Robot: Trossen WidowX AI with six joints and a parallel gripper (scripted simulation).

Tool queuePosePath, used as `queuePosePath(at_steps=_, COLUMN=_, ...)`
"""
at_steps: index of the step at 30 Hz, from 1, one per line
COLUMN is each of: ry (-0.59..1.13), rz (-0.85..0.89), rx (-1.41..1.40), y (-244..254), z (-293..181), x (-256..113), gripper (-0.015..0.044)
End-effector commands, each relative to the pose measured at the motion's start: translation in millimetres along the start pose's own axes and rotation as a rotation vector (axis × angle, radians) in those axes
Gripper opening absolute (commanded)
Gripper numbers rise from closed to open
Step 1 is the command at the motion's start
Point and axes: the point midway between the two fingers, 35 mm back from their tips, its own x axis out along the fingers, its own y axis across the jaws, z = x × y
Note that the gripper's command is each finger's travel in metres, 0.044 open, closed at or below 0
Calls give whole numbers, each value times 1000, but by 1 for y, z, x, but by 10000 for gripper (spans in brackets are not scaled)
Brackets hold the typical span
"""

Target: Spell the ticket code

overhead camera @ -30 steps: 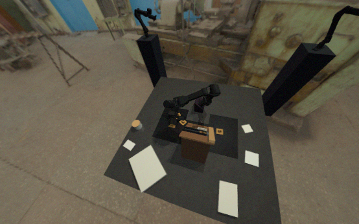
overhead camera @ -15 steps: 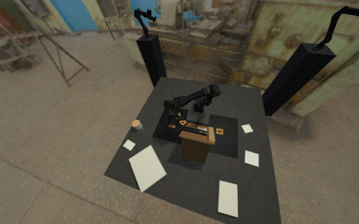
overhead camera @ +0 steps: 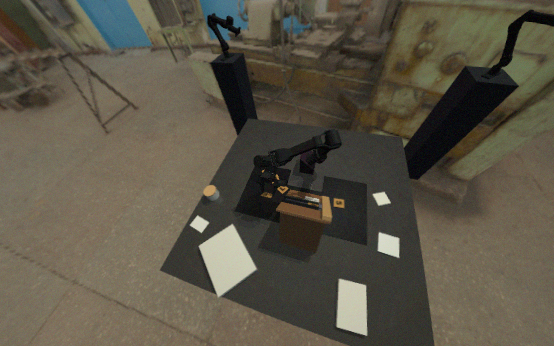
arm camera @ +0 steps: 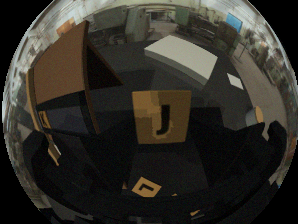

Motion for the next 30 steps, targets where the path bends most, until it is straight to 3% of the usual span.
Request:
queuePosePath(at_steps=1, ry=-8, rz=-1, rx=-8, y=4, z=5, x=-2, gripper=0)
queuePosePath(at_steps=30, ry=-7, rz=0, rx=-7, y=19, z=5, x=-3, gripper=0)
